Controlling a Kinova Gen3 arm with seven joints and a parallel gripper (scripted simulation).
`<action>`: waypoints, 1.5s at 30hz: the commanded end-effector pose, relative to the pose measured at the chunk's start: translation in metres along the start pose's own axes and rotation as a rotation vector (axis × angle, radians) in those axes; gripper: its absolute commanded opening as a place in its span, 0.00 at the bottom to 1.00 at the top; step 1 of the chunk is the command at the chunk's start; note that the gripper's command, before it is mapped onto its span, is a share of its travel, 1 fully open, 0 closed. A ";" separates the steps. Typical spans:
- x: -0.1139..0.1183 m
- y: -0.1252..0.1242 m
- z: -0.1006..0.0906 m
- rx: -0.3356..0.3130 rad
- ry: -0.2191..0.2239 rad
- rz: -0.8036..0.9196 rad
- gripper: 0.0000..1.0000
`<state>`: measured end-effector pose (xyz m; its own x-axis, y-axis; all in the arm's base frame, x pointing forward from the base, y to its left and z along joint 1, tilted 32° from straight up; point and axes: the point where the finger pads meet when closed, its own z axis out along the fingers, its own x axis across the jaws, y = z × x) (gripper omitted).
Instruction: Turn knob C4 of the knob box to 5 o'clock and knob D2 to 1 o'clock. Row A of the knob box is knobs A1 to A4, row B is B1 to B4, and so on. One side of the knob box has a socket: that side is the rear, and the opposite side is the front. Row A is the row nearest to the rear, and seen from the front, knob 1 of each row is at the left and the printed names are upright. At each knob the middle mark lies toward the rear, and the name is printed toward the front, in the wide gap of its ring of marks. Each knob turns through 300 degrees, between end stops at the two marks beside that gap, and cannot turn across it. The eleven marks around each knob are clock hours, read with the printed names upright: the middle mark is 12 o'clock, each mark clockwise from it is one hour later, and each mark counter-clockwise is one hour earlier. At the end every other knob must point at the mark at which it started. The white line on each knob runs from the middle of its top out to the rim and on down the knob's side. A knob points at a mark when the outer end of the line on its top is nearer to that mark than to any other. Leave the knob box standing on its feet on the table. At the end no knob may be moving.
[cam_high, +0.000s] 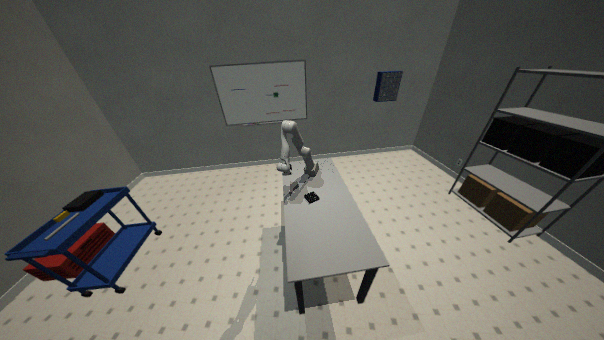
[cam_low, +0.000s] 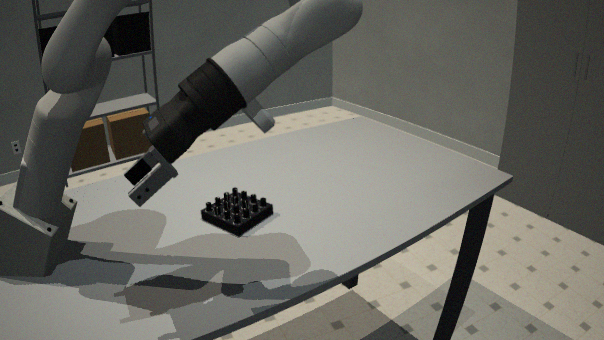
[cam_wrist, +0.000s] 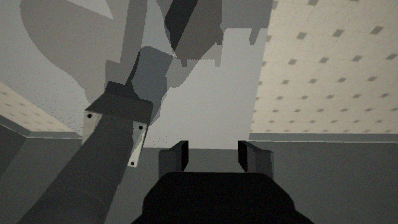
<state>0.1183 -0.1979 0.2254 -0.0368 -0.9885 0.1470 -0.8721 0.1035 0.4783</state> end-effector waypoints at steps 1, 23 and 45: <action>0.000 0.000 -0.001 0.004 0.003 0.000 1.00; 0.002 -0.017 -0.005 0.076 0.043 0.082 1.00; 0.003 -0.035 -0.012 0.157 0.077 0.168 1.00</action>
<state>0.1546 -0.2033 0.2181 -0.1563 -0.9472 0.2799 -0.9210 0.2421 0.3052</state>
